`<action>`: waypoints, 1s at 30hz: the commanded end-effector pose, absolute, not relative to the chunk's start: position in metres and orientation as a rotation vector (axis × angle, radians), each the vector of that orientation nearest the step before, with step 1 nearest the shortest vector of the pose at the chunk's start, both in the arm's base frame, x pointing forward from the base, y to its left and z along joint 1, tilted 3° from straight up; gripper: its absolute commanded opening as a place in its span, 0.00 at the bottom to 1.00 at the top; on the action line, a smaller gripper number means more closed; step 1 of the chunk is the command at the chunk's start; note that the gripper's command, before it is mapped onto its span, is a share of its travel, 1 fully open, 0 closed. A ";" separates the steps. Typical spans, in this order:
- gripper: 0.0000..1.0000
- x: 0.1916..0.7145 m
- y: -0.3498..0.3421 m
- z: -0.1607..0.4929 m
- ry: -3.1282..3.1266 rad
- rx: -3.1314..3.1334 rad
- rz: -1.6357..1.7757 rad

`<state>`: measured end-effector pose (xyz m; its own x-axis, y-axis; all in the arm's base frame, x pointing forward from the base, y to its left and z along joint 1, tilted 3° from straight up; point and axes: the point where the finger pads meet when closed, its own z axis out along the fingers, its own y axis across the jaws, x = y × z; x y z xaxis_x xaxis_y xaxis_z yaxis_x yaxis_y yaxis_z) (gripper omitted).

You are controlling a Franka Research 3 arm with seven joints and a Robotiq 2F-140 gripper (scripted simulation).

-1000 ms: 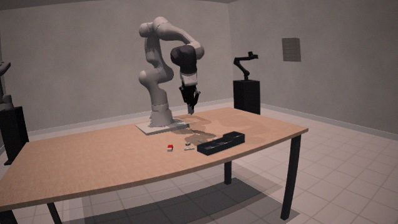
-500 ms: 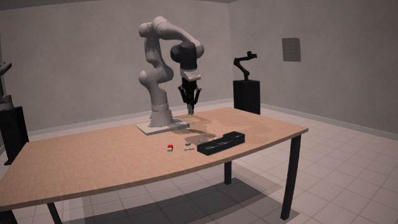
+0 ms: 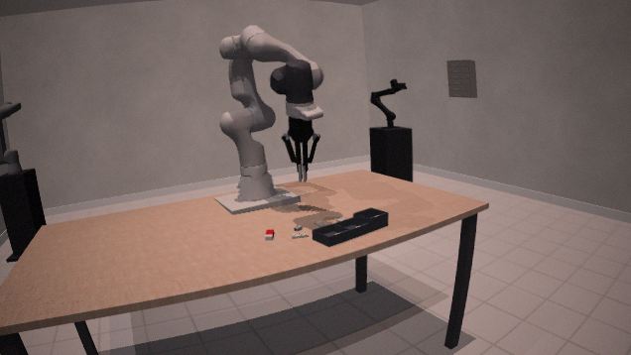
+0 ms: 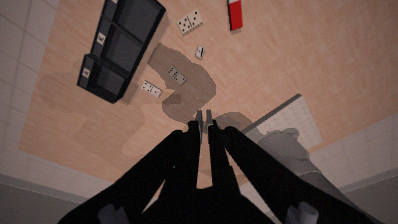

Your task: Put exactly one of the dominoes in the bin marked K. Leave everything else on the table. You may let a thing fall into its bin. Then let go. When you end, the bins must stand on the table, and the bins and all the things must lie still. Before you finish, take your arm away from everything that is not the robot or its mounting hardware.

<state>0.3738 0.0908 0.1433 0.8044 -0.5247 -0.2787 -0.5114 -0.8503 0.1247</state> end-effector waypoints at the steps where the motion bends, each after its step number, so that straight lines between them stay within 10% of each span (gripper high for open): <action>1: 0.05 0.390 0.087 0.147 -0.626 3.030 -0.417; 30: 0.05 0.449 0.071 0.174 0.038 3.110 -0.131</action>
<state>0.4430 0.0724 0.1725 0.9876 -0.1161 -0.1054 -0.1119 -0.9927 0.0444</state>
